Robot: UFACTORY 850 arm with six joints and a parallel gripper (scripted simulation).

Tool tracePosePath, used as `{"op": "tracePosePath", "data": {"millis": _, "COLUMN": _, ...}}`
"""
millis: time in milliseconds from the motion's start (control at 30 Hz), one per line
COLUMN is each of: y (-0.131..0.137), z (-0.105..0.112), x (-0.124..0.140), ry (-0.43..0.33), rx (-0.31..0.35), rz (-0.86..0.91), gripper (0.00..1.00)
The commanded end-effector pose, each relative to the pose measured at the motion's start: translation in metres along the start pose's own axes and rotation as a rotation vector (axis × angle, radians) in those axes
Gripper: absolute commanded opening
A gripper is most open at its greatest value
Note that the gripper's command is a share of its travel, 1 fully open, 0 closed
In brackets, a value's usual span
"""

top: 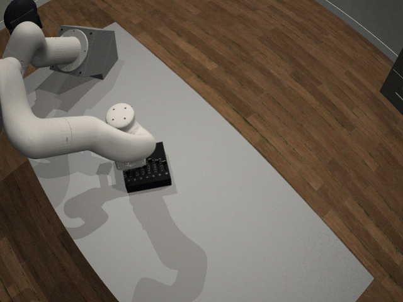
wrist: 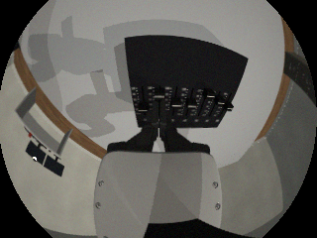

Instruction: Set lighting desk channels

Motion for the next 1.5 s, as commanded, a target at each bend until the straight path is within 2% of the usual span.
{"op": "tracePosePath", "data": {"millis": 0, "y": 0.0, "z": 0.0, "x": 0.001, "ry": -0.001, "rx": 0.001, "rz": 0.0, "gripper": 0.0}}
{"op": "tracePosePath", "data": {"millis": 167, "y": 0.0, "z": 0.005, "x": 0.001, "ry": -0.001, "rx": 0.001, "rz": 0.0, "gripper": 0.0}}
{"op": "tracePosePath", "data": {"millis": 467, "y": 0.0, "z": 0.03, "x": 0.001, "ry": -0.001, "rx": 0.001, "rz": 0.0, "gripper": 0.0}}
{"op": "tracePosePath", "data": {"millis": 700, "y": 0.0, "z": 0.039, "x": 0.001, "ry": -0.001, "rx": 0.001, "rz": 0.0, "gripper": 0.0}}
{"op": "tracePosePath", "data": {"millis": 1233, "y": 0.001, "z": 0.04, "x": 0.001, "ry": -0.001, "rx": 0.001, "rz": 0.0, "gripper": 0.0}}
{"op": "tracePosePath", "data": {"millis": 1467, "y": 0.022, "z": 0.037, "x": 0.011, "ry": -0.001, "rx": 0.001, "rz": 0.0, "gripper": 0.0}}
Point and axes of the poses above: the point where the finger pads meet when closed, its own z axis back along the fingers, its own y axis across the jaws, x = y × z, the point moved 10 cm from there along z, back along the fingers, and after that the axes turned 4 degrees about -z, right-handed, at the moved point
